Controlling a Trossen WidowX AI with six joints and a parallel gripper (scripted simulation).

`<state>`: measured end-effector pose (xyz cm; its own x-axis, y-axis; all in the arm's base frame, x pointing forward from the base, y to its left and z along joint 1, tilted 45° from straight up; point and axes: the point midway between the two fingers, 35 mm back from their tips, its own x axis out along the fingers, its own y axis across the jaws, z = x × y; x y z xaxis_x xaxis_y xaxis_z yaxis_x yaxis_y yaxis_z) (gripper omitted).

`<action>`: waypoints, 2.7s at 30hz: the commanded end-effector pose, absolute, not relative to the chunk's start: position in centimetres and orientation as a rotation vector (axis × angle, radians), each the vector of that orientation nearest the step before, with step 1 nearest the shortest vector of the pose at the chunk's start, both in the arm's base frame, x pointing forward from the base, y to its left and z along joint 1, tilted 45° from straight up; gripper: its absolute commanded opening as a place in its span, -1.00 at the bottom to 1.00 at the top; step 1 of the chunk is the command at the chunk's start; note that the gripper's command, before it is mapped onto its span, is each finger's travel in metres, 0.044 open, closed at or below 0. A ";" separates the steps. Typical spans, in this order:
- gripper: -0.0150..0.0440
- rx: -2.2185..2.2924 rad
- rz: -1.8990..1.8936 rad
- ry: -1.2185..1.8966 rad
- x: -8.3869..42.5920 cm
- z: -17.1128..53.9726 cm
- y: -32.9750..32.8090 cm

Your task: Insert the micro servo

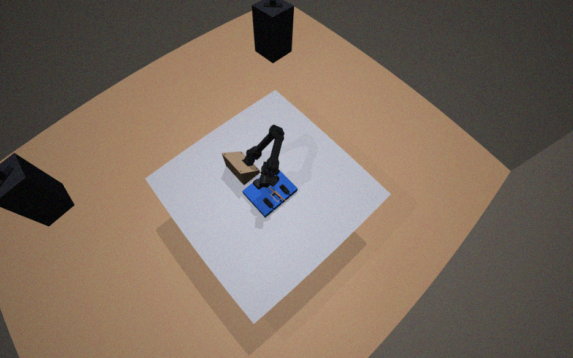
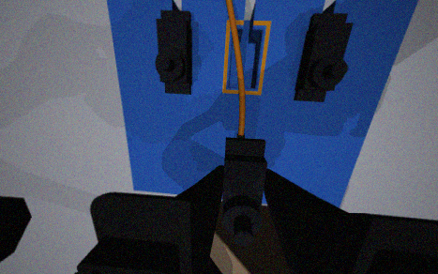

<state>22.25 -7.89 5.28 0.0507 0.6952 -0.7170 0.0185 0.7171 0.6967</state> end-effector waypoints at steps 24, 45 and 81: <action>-0.49 0.639 0.559 1.440 31.6 5.7 -8.5; -0.49 0.647 0.554 1.442 33.3 4.5 -7.3; -0.49 0.647 0.554 1.442 33.4 2.8 -5.7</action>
